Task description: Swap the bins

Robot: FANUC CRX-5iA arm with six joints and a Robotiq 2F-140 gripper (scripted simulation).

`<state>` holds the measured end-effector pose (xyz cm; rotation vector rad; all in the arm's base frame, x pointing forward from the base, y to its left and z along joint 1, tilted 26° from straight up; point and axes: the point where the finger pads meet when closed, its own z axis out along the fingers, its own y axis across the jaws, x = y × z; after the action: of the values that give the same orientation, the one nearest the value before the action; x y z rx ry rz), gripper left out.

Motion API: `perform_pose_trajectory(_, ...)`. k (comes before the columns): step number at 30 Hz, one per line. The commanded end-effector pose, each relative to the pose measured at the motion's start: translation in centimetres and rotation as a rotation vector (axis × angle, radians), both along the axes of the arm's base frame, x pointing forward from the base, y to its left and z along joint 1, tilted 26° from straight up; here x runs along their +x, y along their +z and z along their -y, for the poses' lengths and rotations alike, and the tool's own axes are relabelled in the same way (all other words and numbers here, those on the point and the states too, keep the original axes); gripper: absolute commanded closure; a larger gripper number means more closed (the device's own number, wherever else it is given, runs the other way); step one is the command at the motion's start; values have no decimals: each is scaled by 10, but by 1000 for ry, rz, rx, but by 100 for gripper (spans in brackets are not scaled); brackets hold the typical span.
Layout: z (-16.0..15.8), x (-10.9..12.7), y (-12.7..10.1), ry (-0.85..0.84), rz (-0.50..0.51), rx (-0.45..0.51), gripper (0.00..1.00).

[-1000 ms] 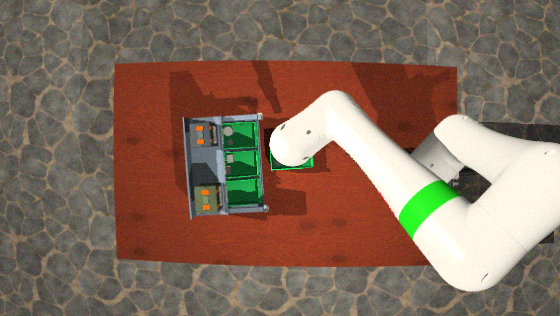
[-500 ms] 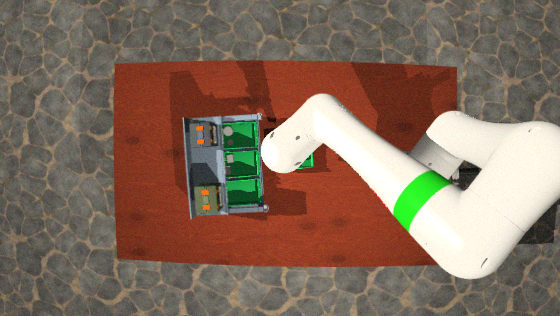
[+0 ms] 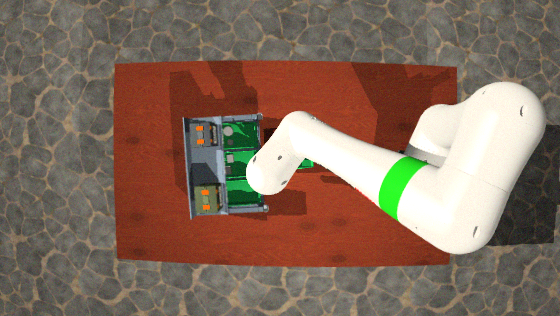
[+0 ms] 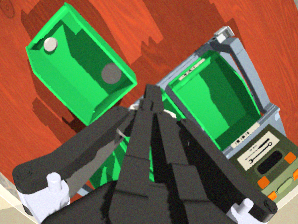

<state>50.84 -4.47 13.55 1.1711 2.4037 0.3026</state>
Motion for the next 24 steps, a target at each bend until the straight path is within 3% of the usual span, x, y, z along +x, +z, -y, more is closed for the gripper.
perform_pose_trajectory(1, -30, 27, 2, -270, -44, 56, 90)
perform_pose_trajectory(11, -72, 52, 4, -619, -27, 210, 90)
perform_pose_trajectory(17, -74, 53, 4, -628, -25, 215, 90)
perform_pose_trajectory(18, -74, 53, 4, -628, -25, 215, 38)
perform_pose_trajectory(24, -74, 53, 4, -628, -25, 215, 38)
